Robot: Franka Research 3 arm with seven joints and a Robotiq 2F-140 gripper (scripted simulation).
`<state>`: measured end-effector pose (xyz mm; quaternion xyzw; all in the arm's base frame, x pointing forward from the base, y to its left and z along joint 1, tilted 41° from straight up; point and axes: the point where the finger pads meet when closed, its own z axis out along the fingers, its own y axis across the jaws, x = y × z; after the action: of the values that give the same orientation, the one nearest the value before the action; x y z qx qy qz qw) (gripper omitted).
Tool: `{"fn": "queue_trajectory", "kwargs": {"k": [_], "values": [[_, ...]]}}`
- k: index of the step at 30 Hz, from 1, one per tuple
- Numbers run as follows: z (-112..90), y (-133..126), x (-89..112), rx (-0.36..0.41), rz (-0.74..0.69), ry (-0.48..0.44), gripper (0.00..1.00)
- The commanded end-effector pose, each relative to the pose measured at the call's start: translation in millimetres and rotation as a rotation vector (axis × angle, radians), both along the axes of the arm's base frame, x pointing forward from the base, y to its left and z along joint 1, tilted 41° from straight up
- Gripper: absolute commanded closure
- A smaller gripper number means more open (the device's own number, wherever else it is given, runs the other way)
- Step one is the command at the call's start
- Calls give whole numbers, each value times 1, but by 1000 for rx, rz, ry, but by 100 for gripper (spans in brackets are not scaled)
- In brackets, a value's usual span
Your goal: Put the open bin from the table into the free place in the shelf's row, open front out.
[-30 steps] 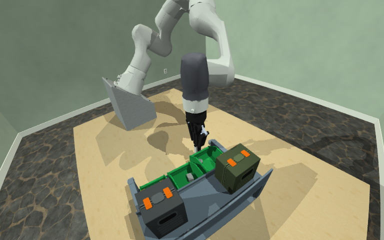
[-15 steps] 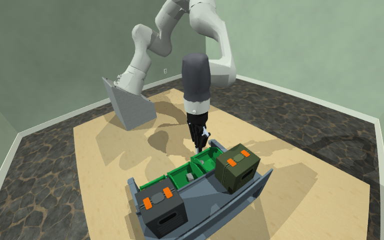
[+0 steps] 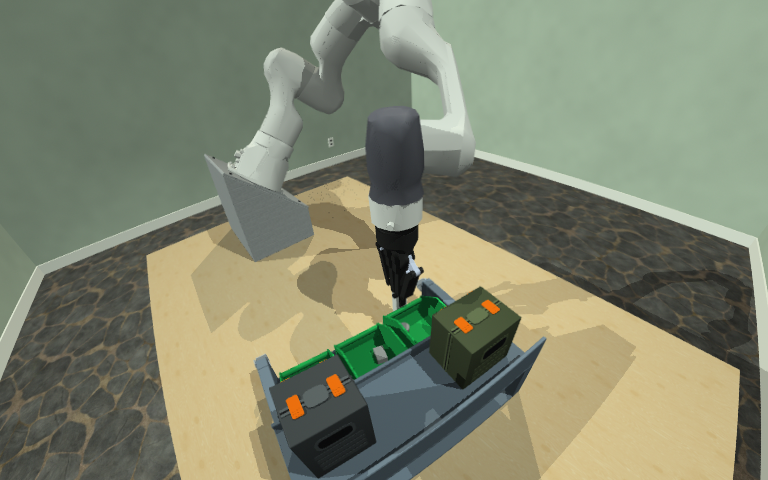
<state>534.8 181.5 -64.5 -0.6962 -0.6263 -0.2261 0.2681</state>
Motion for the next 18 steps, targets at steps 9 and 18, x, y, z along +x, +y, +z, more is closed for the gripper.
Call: {"fn": "queue_trajectory", "kwargs": {"k": [9,18], "values": [[-1,1,3,1,-4,10,100],[-1,1,4,1,-4,10,100]]}}
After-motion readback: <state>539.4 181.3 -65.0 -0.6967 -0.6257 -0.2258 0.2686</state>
